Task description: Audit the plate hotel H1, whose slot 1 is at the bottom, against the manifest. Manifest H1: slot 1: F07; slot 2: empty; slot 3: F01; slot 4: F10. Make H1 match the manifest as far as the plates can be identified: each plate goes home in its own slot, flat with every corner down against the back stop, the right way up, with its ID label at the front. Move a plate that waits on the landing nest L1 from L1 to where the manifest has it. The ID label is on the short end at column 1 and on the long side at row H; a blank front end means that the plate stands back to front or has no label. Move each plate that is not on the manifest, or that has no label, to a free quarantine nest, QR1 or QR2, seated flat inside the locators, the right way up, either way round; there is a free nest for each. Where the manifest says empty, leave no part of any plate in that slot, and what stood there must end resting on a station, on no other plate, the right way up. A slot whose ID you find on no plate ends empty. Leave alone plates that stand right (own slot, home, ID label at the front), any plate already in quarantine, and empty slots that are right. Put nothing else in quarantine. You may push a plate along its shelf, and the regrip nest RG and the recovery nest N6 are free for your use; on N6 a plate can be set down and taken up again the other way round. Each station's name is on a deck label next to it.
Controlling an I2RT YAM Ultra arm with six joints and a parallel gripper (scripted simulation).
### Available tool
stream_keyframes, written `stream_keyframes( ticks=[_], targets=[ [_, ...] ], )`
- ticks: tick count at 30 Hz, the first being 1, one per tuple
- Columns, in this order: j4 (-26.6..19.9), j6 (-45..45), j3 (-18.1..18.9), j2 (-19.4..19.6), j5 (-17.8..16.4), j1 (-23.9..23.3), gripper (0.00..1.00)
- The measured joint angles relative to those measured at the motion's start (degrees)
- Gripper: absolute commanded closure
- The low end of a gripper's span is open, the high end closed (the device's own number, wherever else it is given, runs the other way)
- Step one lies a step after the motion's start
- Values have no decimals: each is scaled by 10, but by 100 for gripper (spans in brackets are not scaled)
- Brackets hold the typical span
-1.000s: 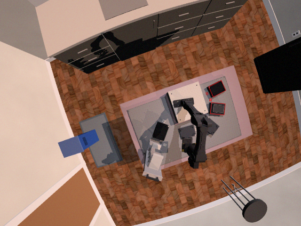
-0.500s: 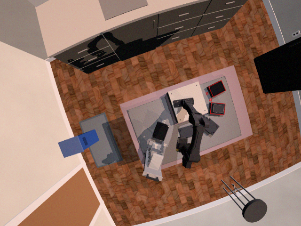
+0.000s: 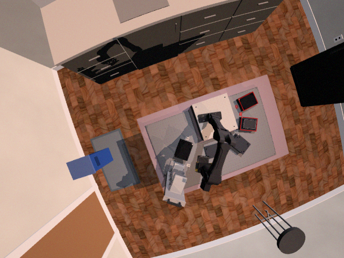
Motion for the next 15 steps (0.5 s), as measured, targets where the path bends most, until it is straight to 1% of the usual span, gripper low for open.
stream_keyframes(
  ticks=[9,15],
  targets=[
    [2,40,-14,-8,0,-32,14],
    [3,67,-22,-14,0,-67,14]
  ],
)
